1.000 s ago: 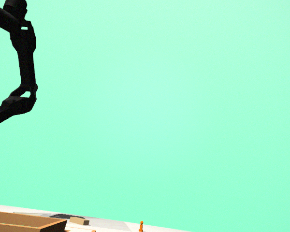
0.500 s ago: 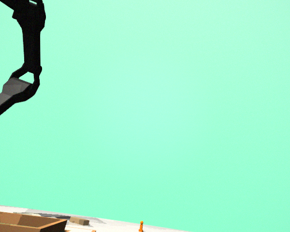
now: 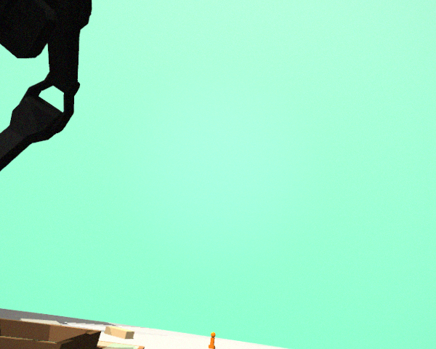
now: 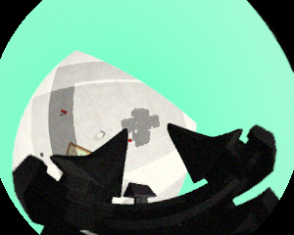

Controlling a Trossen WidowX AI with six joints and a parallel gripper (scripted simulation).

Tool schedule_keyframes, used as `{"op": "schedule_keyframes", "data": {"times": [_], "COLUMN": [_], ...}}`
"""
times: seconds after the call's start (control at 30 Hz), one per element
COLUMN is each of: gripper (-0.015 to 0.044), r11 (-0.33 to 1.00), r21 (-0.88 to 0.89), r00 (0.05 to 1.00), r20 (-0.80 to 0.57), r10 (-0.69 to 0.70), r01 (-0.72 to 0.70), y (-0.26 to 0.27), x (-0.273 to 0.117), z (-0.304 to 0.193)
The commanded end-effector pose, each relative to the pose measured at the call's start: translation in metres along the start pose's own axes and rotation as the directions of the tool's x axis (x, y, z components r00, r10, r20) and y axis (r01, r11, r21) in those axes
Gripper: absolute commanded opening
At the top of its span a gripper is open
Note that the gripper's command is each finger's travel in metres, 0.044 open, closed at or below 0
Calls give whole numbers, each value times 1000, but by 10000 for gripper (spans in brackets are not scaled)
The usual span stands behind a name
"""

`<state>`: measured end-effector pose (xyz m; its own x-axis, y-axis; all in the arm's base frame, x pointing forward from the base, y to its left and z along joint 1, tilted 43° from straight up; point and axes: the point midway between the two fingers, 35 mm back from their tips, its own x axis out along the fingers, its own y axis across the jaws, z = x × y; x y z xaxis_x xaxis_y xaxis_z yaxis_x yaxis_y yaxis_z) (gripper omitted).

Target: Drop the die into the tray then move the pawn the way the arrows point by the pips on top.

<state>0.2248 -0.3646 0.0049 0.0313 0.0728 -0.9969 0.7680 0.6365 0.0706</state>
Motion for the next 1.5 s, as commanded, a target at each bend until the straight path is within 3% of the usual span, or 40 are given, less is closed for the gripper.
{"op": "schedule_keyframes", "data": {"times": [0.0, 0.2, 0.37, 1.47], "gripper": [275, 275, 275, 275], "r11": [958, 761, 549, 536], "r21": [-238, -490, -581, -583], "r00": [982, 899, 798, 791], "r20": [-133, -328, -472, -480], "r10": [132, 290, 374, 379], "r01": [-161, -425, -601, -611], "y": [53, 130, 182, 195], "x": [50, 109, 147, 180], "z": [-11, -39, -72, -100]}}
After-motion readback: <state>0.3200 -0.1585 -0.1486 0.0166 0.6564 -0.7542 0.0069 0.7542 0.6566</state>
